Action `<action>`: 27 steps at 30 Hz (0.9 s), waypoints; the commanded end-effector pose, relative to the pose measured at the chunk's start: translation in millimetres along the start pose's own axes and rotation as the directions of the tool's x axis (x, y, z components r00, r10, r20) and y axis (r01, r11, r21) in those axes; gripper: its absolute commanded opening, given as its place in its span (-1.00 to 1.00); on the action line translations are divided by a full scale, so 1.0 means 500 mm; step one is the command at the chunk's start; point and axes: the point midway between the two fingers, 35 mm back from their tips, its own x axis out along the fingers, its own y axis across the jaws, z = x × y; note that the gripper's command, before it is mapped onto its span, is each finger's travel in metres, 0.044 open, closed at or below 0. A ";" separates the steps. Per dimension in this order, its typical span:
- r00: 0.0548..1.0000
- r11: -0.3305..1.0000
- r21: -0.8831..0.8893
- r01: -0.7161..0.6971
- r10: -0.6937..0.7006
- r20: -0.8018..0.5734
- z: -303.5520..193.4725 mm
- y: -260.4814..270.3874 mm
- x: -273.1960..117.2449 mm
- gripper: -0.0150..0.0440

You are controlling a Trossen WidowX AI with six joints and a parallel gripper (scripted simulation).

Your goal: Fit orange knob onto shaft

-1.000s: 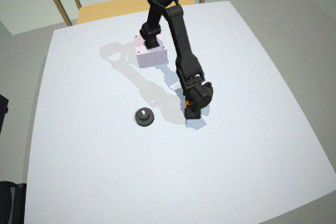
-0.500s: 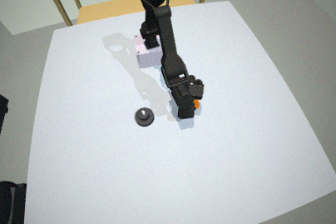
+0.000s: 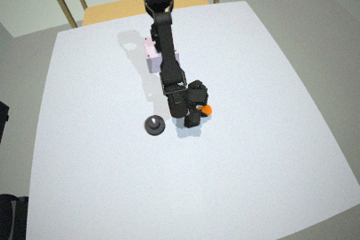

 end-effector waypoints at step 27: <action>0.922 1.000 -0.005 -0.003 0.005 0.386 -0.050 0.003 -0.033 0.12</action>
